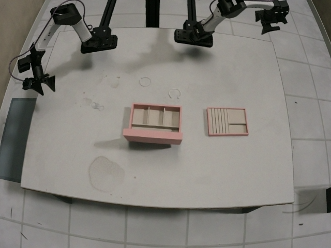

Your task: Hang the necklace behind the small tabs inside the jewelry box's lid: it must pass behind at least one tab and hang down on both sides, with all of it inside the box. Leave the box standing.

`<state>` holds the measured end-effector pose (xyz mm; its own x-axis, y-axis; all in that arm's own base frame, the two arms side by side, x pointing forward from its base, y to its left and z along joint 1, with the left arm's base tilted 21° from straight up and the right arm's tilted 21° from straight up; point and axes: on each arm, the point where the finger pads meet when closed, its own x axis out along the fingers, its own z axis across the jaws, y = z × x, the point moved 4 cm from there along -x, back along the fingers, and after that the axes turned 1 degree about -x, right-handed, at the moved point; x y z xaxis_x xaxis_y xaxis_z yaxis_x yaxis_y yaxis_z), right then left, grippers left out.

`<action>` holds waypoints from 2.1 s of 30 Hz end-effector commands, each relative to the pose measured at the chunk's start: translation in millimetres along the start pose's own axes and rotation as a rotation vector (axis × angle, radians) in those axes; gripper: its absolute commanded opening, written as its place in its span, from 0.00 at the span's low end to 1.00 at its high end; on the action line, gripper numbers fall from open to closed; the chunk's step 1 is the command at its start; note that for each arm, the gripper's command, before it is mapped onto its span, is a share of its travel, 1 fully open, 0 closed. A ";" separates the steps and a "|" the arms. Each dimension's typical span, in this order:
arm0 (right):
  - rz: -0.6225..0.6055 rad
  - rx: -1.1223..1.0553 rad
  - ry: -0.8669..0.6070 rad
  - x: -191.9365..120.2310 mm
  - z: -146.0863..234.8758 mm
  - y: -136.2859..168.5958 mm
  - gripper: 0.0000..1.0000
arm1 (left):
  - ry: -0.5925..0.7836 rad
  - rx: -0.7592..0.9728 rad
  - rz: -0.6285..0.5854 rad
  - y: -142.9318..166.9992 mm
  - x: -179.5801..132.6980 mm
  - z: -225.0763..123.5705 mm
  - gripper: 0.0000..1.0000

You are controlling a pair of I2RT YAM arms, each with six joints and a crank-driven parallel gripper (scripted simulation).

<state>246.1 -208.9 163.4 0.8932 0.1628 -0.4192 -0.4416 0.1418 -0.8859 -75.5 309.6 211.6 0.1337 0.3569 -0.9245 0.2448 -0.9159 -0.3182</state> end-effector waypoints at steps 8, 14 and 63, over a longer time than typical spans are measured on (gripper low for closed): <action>-0.015 -0.023 0.007 -2.7 -1.6 -6.3 1.00 | -0.008 -0.004 -0.028 -3.9 -5.5 1.6 1.00; -0.015 -0.023 0.007 -2.7 -1.6 -6.3 1.00 | -0.008 -0.004 -0.028 -3.9 -5.5 1.6 1.00; 0.373 0.158 0.101 97.1 39.1 57.7 0.25 | 0.224 0.578 -0.422 8.6 -10.3 -205.6 1.00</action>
<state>295.4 -143.5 88.3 0.6920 0.2154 -0.6890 -0.7219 0.2100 -0.6593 104.5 326.2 239.2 0.3235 0.5608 -0.7621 -0.2278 -0.7356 -0.6380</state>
